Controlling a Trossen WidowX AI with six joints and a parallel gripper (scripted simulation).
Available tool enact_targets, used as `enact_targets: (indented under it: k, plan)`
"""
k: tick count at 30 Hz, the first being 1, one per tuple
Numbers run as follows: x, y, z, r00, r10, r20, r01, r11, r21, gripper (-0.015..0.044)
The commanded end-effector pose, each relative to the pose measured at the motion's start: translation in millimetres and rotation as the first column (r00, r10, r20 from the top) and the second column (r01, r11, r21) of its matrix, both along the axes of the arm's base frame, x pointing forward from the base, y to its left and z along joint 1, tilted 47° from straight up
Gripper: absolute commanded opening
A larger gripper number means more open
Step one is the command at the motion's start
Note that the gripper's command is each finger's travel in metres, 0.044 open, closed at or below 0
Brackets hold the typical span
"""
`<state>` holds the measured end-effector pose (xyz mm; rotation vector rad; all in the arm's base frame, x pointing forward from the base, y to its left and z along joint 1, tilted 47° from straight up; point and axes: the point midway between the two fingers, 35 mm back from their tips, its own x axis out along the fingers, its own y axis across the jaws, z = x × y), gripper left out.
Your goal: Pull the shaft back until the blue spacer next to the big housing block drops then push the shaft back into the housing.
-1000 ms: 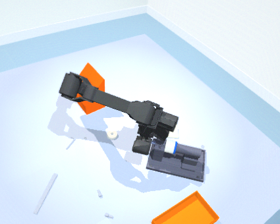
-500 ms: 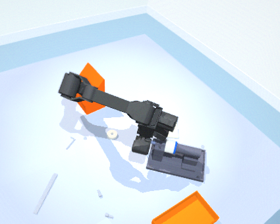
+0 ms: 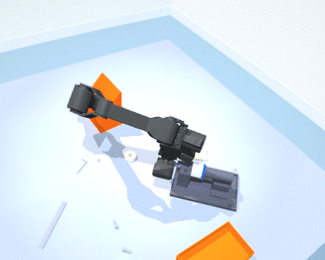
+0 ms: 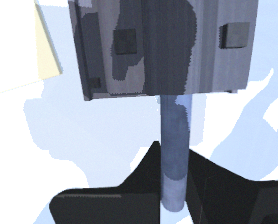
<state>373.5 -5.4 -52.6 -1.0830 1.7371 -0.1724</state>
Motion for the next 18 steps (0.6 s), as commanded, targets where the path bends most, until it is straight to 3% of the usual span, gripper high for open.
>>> enact_targets:
  k: [1, 18]
  plan:
    - [-0.8, -0.6, 0.7, 1.000, 0.001, 0.000, -0.001, 1.000, -0.003, 0.0000]
    - [-2.3, -1.3, 1.6, 1.000, 0.001, 0.000, -0.001, 1.000, -0.003, 0.0000]
